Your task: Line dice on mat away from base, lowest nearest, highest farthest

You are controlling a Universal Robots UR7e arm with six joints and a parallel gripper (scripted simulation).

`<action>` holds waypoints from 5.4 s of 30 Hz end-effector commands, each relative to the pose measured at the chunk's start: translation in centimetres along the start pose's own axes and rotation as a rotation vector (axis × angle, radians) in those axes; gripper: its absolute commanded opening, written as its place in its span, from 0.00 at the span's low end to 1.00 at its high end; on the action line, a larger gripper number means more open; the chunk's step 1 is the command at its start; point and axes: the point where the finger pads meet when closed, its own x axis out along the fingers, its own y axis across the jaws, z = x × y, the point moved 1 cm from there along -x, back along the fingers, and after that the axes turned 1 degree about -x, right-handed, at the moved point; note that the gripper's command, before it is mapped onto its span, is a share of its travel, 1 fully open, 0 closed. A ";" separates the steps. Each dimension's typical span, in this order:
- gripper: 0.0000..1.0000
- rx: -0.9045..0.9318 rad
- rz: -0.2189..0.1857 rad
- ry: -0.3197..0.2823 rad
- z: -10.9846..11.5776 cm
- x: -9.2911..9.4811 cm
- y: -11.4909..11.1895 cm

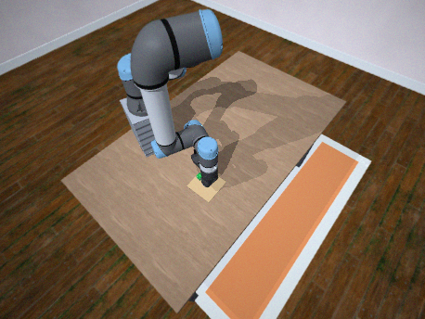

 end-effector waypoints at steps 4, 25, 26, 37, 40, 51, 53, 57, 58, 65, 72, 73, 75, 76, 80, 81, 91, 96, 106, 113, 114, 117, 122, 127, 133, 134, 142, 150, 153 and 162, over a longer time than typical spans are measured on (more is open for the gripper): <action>0.49 -0.001 -0.001 -0.004 0.2 0.0 0.0; 0.49 -0.001 -0.001 -0.003 0.2 0.0 0.0; 0.49 -0.001 -0.001 -0.003 0.2 0.0 0.0; 0.49 -0.002 -0.001 -0.004 0.2 0.0 0.0; 0.49 -0.002 -0.001 -0.004 0.2 0.0 0.1; 0.49 -0.002 -0.001 -0.004 0.2 0.0 0.1; 0.49 -0.002 -0.001 -0.004 0.2 0.0 0.1; 0.49 -0.002 -0.001 -0.004 0.2 0.0 0.1; 0.49 -0.002 -0.001 -0.004 0.2 0.0 0.1; 0.49 -0.002 -0.001 -0.004 0.2 0.0 0.1; 0.49 -0.002 -0.001 -0.004 0.2 0.1 0.1; 0.49 -0.002 -0.001 -0.003 0.2 0.1 0.1; 0.49 -0.002 -0.001 -0.004 0.2 0.2 0.0; 0.49 -0.002 -0.001 -0.004 0.3 0.2 0.0; 0.49 -0.002 -0.001 -0.004 0.3 0.3 0.0; 0.49 -0.002 -0.001 -0.004 0.3 0.3 0.0; 0.49 -0.002 -0.001 -0.004 0.2 0.4 0.1; 0.49 -0.002 -0.001 -0.004 0.2 0.4 0.1; 0.49 -0.002 -0.001 -0.004 0.2 0.4 0.1; 0.49 -0.002 -0.001 -0.004 0.2 0.4 0.1; 0.49 -0.002 -0.001 -0.004 0.2 0.4 0.1; 0.49 -0.002 -0.001 -0.004 0.2 0.4 0.1; 0.49 -0.002 -0.001 -0.004 0.2 0.4 0.1; 0.55 -0.002 -0.001 -0.004 0.2 0.4 0.1; 0.67 -0.002 -0.001 -0.004 0.2 0.4 0.1; 0.67 -0.002 -0.001 -0.004 0.2 0.4 0.1; 0.79 -0.002 -0.001 -0.004 0.2 0.4 0.1; 0.79 -0.002 -0.001 -0.004 0.2 0.4 0.1; 0.79 -0.002 -0.001 -0.004 0.2 0.4 0.1; 0.79 -0.001 0.000 -0.001 0.0 -1.1 0.1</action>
